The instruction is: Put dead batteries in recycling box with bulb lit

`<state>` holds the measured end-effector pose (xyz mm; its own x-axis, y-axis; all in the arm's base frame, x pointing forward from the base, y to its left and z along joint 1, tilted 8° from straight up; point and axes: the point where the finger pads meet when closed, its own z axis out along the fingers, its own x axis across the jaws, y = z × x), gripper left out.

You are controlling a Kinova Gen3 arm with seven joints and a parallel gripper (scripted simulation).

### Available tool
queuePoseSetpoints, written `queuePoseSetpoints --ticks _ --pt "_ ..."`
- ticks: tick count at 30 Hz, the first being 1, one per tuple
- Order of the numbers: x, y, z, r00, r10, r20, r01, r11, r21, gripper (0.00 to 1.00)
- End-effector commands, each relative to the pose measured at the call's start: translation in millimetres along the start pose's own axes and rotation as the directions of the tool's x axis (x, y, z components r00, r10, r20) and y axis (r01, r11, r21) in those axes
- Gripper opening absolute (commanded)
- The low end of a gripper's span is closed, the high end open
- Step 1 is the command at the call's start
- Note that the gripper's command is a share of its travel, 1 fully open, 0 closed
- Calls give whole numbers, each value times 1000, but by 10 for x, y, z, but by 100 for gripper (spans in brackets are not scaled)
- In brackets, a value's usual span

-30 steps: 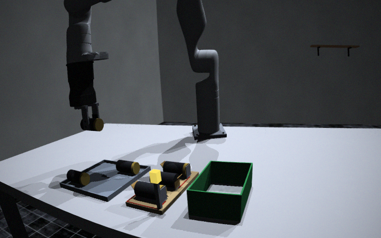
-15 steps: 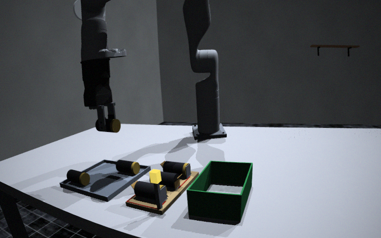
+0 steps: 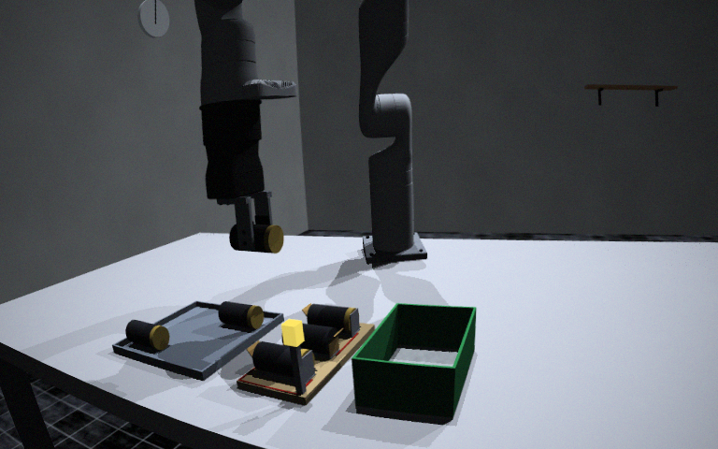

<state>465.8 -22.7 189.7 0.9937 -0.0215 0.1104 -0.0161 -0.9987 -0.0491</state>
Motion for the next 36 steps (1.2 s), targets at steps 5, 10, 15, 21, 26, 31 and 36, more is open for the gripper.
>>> queuePoseSetpoints --ticks 5,10,15,21,26,31,36 --pt "-8 -578 -38 999 -40 -8 40 999 9 57" --pt "-24 -858 -41 999 -40 -8 40 999 9 57" --pt "-43 -1185 -44 999 -40 -8 40 999 9 57" --pt "-64 -1531 -46 999 -40 -8 40 999 9 57" --pt "-72 -1678 -48 999 -40 -8 40 999 9 57" --pt "-84 -1879 -49 999 -40 -8 40 999 9 57" --pt "-92 -2017 -51 999 -40 -8 40 999 9 57"
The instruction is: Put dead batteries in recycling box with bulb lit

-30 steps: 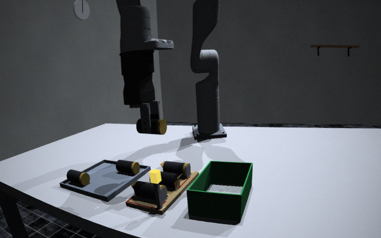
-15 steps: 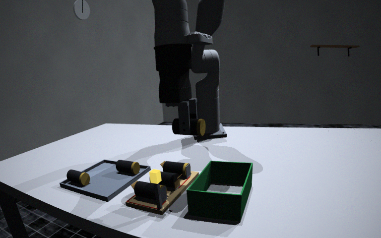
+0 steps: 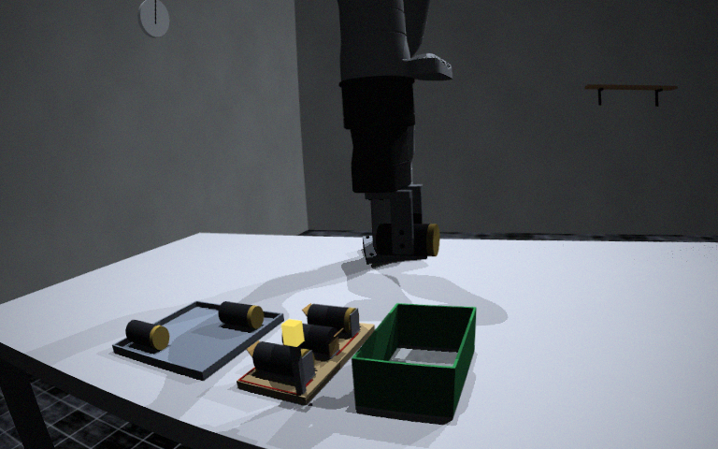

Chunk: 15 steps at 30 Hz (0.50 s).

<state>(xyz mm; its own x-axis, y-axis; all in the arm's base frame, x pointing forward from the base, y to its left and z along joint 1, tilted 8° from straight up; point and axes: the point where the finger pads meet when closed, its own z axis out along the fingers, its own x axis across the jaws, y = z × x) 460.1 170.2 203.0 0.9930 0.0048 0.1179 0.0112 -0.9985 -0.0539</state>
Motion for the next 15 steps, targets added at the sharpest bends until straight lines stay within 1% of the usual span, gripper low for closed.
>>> queuePoseSetpoints --ticks 1,15 --pt "-6 -106 -3 1000 -13 -2 13 1000 1 57" --pt "-9 -195 -3 1000 -13 -2 13 1000 1 57"
